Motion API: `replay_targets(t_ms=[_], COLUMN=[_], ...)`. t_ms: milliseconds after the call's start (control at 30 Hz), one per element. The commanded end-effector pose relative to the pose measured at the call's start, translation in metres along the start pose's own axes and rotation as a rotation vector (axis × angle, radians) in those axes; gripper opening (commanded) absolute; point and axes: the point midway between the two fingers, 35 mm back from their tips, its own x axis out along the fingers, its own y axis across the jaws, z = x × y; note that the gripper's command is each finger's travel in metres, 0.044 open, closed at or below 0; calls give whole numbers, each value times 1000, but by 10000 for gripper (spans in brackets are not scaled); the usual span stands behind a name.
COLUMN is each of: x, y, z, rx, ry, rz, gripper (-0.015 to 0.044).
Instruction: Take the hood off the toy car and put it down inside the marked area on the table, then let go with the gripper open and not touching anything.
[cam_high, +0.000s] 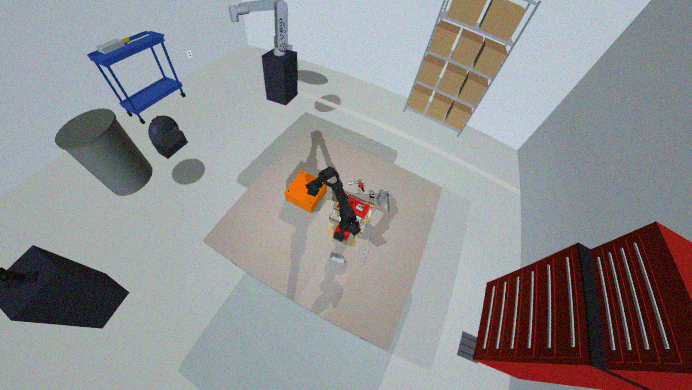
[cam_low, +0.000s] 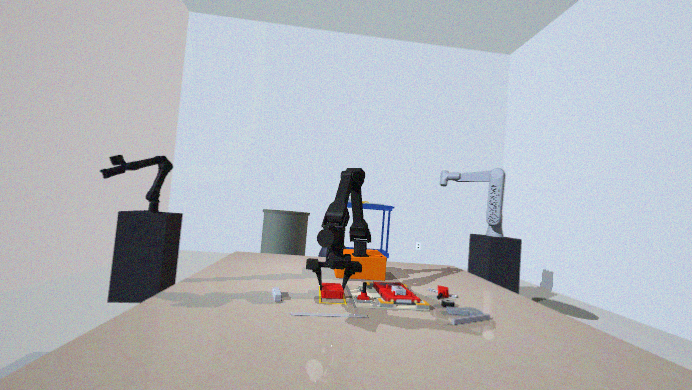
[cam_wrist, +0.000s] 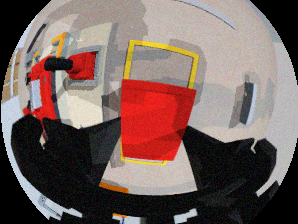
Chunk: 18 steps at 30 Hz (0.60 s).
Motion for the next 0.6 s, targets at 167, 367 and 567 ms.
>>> replay_targets(t_ms=[167, 367, 567], x=[-28, -74, -74], y=[-1, 0, 0], z=[2, 0, 0], rx=[0, 0, 0], ry=[-1, -2, -2], rz=[1, 2, 2], gripper=[440, 440, 440])
